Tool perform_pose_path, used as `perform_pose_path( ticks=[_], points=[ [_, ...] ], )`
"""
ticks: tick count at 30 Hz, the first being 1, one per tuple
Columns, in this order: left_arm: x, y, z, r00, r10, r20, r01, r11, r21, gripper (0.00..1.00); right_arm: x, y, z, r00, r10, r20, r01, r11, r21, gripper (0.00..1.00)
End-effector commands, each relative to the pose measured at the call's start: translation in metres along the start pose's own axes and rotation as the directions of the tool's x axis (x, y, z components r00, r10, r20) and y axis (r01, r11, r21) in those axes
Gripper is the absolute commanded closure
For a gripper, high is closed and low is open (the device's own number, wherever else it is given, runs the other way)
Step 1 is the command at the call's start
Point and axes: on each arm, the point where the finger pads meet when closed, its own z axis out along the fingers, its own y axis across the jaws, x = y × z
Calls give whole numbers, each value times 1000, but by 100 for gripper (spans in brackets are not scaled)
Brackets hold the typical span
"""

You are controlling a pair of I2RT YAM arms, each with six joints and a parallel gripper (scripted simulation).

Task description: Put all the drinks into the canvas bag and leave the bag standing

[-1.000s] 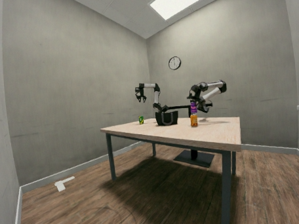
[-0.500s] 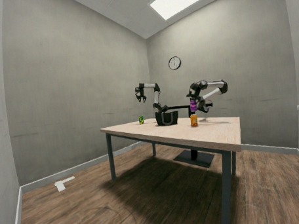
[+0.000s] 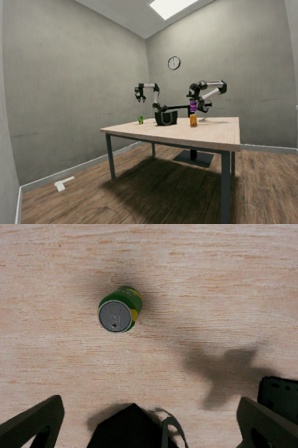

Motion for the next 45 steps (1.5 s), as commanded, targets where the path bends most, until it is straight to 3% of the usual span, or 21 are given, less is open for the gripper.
perform_pose_path(
  ticks=[1,14,21,26,30,39,45],
  points=[
    [-8,6,-9,1000,-30,3,30,999,-18,30,-5,3,-9,1000,2,19,-2,1000,-22,0],
    [-32,2,-37,999,-24,28,24,1000,1,30,-5,3,-9,1000,2,19,-2,1000,-22,0],
    [-30,5,-50,1000,-30,-5,30,999,-17,30,-5,3,-9,1000,2,19,-2,1000,-22,0],
    [-39,3,-49,997,-57,47,56,998,11,30,-5,3,-9,1000,2,19,-2,1000,-22,0],
    [-27,-1,-40,999,-31,15,31,1000,-4,30,-5,3,-9,1000,2,19,-2,1000,-22,0],
    [-31,4,-43,999,-44,26,45,999,-4,30,-5,3,-9,1000,2,19,-2,1000,-22,0],
    [-49,-19,-31,999,-46,21,46,999,10,30,-5,3,-9,1000,2,19,-2,1000,-22,0]
  ],
)
